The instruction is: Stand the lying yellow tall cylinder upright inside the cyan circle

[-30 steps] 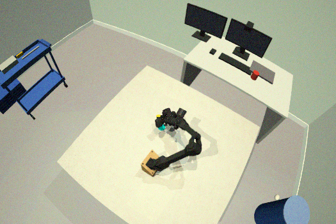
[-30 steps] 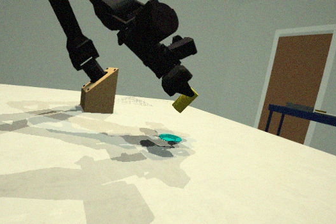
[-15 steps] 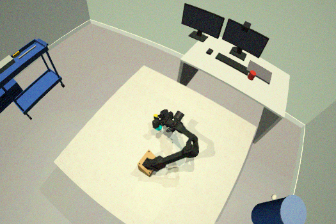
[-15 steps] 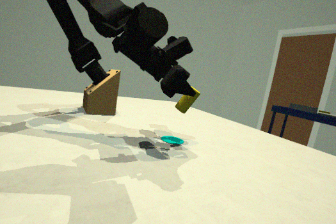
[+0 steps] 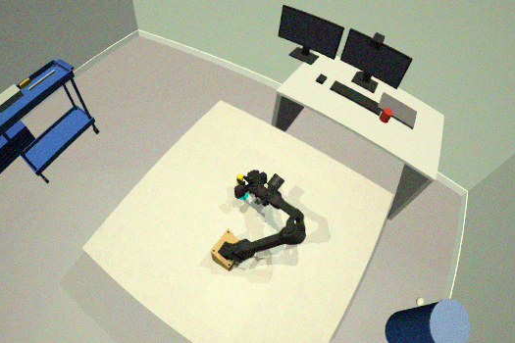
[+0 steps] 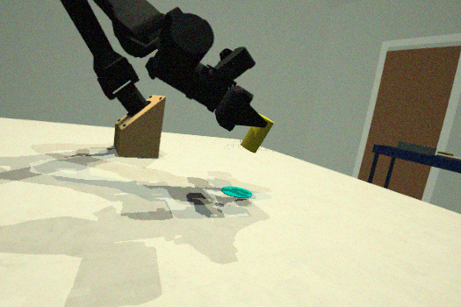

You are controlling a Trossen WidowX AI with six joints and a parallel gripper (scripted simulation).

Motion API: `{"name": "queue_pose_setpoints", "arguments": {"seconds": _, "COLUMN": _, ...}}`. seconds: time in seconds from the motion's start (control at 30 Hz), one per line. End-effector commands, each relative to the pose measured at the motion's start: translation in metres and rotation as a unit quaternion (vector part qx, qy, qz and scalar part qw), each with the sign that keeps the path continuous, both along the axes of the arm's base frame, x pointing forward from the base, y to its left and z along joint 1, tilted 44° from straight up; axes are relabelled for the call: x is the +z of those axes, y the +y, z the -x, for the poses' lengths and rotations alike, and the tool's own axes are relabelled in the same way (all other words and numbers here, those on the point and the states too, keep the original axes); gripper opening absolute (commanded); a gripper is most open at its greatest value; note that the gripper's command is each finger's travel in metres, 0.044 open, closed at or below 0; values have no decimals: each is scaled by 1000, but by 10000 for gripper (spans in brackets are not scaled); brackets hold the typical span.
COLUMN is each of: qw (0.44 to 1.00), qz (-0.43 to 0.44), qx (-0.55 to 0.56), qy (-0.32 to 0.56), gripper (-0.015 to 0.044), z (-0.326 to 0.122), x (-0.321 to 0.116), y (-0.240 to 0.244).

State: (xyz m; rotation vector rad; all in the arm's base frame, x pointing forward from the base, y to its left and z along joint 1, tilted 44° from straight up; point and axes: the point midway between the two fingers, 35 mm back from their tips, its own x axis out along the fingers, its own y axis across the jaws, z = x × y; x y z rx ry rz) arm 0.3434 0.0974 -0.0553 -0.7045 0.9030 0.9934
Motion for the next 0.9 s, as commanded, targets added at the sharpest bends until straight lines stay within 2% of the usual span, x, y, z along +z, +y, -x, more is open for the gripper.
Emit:
{"name": "queue_pose_setpoints", "arguments": {"seconds": 0.0, "qw": 1000, "qz": -14, "qx": 9, "qy": -12, "gripper": 105, "z": 3, "x": 3, "y": 1}}
{"name": "queue_pose_setpoints", "arguments": {"seconds": 0.87, "qw": 992, "qz": -71, "qx": 43, "qy": -92, "gripper": 105, "z": 9, "x": 21, "y": -4}}
